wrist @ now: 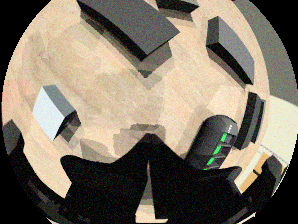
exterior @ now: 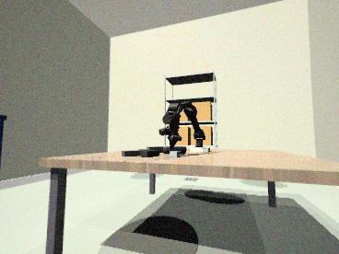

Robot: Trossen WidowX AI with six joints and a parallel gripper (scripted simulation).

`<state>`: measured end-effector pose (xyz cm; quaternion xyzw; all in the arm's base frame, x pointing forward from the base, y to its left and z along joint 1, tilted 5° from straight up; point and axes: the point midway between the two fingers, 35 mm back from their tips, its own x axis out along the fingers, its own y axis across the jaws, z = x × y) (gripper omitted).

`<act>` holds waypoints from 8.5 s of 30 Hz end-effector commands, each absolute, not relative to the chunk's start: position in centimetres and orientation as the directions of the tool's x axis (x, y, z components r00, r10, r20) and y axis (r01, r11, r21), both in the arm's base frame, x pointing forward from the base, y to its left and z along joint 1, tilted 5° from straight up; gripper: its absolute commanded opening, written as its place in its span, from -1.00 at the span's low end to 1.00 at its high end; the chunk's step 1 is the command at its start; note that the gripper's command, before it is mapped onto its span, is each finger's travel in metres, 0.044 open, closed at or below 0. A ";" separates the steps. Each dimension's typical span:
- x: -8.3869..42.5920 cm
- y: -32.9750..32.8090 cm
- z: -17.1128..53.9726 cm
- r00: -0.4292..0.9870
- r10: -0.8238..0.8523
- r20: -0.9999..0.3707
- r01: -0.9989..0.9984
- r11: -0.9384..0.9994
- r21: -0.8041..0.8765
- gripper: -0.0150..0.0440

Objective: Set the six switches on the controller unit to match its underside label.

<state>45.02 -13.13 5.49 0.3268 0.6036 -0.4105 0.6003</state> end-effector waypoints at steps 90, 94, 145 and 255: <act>38.0 -17.6 1.6 -0.210 -0.027 -0.977 0.933 0.293 -0.209 -0.49; 37.5 -17.7 1.5 -0.211 -0.027 -0.977 0.933 0.293 -0.209 -0.49; 34.3 -18.1 1.8 -0.191 -0.036 -0.981 0.937 0.290 -0.193 -0.49; 27.8 -19.8 9.2 0.096 0.204 -0.974 0.990 -0.124 0.072 1.00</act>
